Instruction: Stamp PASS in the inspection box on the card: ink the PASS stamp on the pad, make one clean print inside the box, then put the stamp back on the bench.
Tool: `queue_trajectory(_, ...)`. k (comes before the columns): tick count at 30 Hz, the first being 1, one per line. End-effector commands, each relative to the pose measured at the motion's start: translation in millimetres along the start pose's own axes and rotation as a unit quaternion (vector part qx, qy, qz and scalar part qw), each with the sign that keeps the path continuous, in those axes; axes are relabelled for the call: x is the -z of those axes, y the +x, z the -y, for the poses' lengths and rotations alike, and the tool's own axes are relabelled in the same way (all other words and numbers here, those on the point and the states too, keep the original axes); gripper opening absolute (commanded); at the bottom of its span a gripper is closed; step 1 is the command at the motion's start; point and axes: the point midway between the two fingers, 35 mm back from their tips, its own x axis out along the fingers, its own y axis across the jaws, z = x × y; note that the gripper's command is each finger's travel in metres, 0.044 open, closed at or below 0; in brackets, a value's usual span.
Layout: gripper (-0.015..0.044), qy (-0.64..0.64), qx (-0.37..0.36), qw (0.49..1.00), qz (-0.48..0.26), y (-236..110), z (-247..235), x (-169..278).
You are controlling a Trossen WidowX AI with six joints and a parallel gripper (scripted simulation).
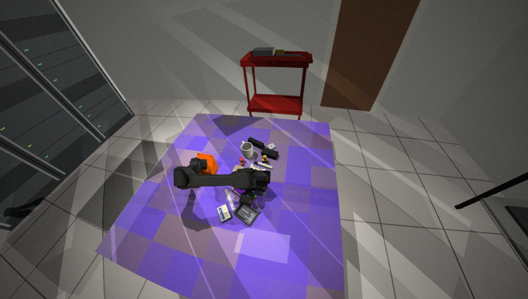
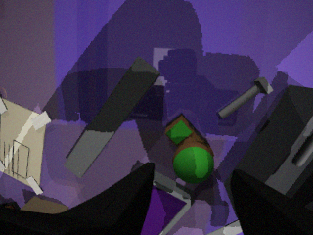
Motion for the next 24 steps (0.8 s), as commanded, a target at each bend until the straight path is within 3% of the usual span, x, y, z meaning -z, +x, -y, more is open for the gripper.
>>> queue_trajectory(1, 0.0212, -0.003, 0.003, 1.0, -0.002, 9, 0, 0)
queue_trajectory(24, 0.0212, -0.003, 0.005, 1.0, -0.002, 46, 2, 2)
